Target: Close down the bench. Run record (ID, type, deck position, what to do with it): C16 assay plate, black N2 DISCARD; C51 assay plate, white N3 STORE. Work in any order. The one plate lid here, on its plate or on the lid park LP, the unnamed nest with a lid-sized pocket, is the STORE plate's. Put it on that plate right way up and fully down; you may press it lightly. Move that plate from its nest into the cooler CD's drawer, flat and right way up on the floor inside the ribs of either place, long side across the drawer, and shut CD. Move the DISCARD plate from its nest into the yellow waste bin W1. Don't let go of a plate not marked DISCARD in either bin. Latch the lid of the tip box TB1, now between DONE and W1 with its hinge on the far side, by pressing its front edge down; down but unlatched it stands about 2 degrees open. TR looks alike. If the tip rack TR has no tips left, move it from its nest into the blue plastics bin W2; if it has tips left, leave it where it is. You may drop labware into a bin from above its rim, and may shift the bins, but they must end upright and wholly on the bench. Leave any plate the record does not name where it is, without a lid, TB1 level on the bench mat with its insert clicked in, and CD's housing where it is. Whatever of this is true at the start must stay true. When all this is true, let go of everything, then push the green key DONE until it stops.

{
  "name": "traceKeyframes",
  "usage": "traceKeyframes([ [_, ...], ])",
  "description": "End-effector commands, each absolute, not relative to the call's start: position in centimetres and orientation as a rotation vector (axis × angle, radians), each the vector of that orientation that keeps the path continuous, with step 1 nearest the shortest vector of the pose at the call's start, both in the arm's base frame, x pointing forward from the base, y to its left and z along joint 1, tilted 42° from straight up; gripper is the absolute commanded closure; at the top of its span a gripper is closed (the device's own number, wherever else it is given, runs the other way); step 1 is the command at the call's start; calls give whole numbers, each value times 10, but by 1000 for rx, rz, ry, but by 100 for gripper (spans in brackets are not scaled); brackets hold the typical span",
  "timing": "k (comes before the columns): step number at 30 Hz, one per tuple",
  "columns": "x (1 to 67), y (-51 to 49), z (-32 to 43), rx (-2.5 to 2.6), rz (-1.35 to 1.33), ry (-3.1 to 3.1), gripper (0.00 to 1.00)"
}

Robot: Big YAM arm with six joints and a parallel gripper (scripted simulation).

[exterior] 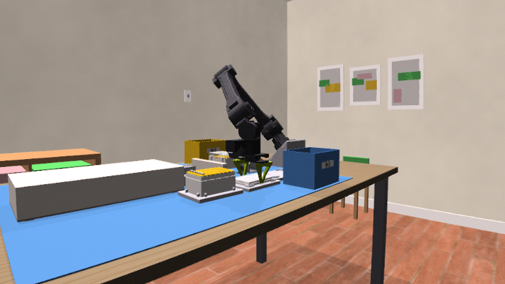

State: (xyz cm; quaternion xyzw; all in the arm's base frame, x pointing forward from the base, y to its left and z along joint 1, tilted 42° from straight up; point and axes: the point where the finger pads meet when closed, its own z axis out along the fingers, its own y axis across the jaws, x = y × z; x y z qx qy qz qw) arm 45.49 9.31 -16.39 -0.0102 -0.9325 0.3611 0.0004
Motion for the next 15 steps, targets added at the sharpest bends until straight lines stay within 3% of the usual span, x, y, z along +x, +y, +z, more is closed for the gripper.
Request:
traceKeyframes([
  [1,455,101,-164,-4,1135,-2943,100],
  [15,467,114,-145,-32,1124,-2981,100],
])
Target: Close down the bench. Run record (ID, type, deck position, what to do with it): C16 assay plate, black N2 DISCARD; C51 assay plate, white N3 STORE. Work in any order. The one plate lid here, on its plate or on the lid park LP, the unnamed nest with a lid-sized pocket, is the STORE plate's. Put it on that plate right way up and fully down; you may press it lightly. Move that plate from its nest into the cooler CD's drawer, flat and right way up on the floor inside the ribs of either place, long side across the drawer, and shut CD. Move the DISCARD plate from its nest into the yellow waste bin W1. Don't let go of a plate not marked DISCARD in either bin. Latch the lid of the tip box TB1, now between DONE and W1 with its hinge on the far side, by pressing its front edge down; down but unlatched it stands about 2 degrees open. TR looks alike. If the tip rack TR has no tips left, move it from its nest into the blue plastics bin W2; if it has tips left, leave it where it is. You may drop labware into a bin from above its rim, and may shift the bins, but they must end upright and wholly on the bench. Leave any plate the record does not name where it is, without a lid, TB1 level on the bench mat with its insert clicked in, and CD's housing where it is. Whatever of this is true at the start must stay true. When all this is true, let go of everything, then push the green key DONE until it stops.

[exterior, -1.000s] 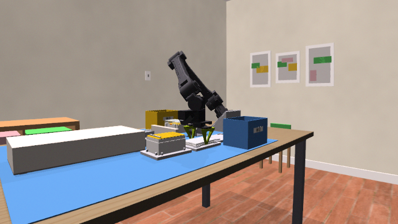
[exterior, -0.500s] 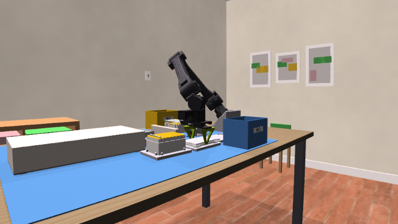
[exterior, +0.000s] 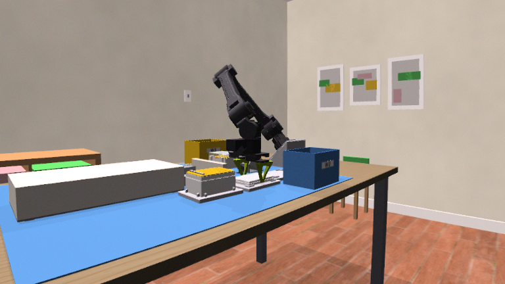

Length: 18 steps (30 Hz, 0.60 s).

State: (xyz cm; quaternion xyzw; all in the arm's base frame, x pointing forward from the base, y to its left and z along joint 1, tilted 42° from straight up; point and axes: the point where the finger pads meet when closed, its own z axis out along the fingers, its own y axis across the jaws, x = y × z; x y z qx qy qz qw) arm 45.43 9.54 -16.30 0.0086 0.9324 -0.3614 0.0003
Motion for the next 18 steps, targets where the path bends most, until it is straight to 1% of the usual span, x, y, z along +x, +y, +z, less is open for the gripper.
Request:
traceKeyframes([
  [1,468,114,-145,35,-1093,2899,100],
  [15,477,119,-140,50,-1077,2890,100],
  [18,467,111,-150,31,-1102,2906,100],
])
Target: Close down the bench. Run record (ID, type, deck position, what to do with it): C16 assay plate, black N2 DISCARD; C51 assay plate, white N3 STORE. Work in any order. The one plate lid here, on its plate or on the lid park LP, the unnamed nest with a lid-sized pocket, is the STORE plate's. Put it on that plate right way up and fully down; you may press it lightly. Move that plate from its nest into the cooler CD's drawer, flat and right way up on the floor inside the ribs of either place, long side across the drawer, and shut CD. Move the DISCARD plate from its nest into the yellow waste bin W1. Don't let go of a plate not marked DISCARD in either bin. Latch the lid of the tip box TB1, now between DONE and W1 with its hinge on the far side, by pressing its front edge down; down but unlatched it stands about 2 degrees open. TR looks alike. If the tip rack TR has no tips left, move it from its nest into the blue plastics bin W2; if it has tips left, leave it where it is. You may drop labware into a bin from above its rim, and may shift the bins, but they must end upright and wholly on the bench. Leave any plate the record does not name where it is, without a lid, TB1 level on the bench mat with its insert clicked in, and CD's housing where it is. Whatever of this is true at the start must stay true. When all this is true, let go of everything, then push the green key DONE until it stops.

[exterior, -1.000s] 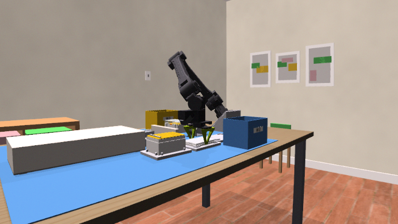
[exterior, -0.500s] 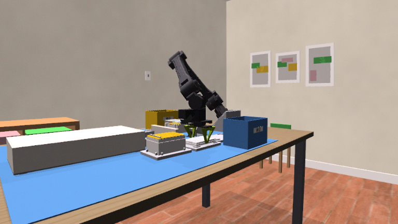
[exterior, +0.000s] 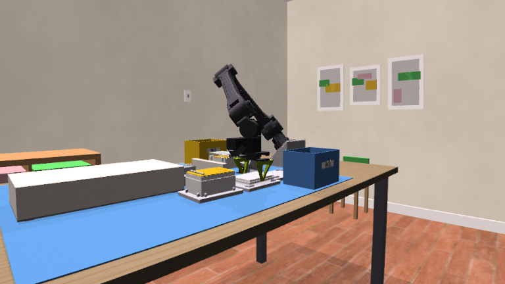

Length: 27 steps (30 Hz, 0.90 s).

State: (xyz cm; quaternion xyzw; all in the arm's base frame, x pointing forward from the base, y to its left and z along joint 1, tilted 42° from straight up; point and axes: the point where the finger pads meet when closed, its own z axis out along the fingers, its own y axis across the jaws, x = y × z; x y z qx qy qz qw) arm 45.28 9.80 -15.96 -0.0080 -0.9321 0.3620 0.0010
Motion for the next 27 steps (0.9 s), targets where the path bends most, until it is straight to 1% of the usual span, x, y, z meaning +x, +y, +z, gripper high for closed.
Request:
traceKeyframes([
  [1,467,111,-150,-32,1125,-2969,100],
  [3,467,111,-150,-32,1125,-2969,100],
  [4,477,125,-137,-40,1114,-3006,100],
  [11,477,121,-133,-65,1115,-2991,100],
  [16,477,139,-123,-35,1112,-3011,100],
  [19,476,139,-125,-33,1114,-3006,100],
  [20,474,118,-137,-76,1122,-2962,100],
  [27,476,147,-114,-36,1110,-3012,100],
])
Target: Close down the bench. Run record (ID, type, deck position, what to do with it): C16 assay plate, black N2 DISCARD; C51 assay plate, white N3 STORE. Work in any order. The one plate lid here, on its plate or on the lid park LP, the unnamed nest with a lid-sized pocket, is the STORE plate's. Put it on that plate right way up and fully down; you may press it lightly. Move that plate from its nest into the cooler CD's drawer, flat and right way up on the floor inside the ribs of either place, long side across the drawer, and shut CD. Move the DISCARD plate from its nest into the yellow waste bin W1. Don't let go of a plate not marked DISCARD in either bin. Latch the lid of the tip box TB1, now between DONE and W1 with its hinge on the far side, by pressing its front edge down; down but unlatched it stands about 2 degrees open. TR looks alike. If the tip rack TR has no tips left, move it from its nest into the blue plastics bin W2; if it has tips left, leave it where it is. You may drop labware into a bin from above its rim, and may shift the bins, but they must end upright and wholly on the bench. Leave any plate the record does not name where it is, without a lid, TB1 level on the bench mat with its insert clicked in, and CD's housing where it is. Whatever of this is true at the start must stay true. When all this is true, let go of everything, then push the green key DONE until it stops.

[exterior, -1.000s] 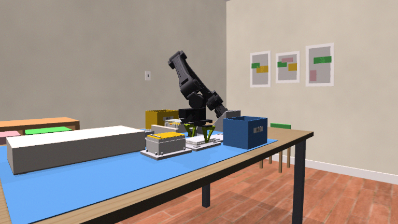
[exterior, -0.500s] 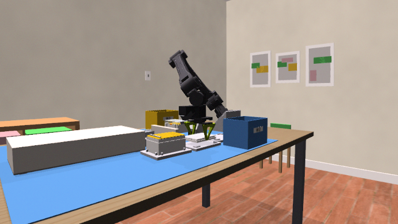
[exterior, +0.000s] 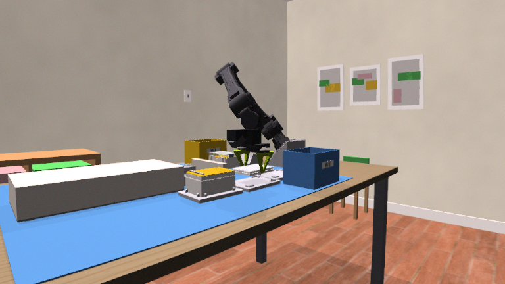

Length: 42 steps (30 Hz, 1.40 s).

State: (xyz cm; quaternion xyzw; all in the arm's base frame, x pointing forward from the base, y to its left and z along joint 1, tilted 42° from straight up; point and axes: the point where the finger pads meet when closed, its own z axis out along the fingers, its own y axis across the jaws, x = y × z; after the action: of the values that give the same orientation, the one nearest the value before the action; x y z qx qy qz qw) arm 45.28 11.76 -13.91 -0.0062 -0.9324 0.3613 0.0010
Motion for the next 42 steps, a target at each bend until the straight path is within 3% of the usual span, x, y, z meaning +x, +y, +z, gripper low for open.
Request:
traceKeyframes([
  [1,477,146,-114,-40,1110,-3010,100],
  [42,474,181,-77,-37,1103,-3013,100],
])
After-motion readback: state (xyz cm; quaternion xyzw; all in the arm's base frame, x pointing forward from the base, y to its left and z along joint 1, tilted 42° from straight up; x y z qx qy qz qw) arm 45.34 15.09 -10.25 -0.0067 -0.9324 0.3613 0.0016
